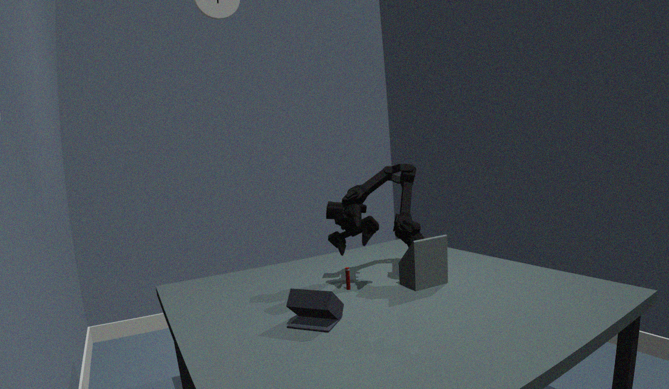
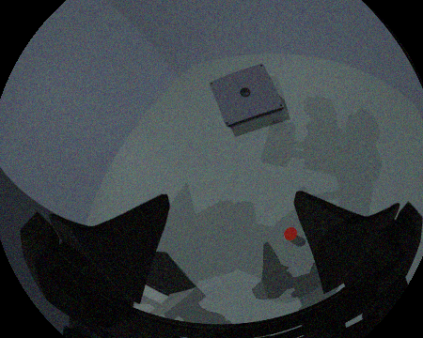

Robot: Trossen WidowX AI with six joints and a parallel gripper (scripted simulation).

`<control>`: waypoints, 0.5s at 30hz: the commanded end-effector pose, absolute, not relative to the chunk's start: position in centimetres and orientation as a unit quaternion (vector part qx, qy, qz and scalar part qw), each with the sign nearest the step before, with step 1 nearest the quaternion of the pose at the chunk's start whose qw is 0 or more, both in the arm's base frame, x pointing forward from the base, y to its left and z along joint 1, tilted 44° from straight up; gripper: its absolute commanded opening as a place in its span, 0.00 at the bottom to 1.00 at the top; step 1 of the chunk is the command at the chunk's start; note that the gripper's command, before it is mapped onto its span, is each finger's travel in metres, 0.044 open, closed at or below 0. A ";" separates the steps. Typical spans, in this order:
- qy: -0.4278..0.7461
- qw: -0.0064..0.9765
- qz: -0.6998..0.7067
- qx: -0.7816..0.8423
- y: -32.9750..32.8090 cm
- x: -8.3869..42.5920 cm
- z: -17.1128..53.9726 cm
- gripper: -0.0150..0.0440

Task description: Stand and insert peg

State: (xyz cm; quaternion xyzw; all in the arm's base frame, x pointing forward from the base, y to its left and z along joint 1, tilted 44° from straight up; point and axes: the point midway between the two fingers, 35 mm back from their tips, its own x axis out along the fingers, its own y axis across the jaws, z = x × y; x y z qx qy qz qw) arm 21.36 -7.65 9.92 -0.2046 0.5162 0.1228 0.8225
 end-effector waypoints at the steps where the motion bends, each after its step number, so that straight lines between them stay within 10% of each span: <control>1: 0.561 0.796 0.103 -0.200 -8.0 21.3 9.4 1.00; 15: 0.706 0.666 -0.002 -0.241 -9.6 20.8 8.4 1.00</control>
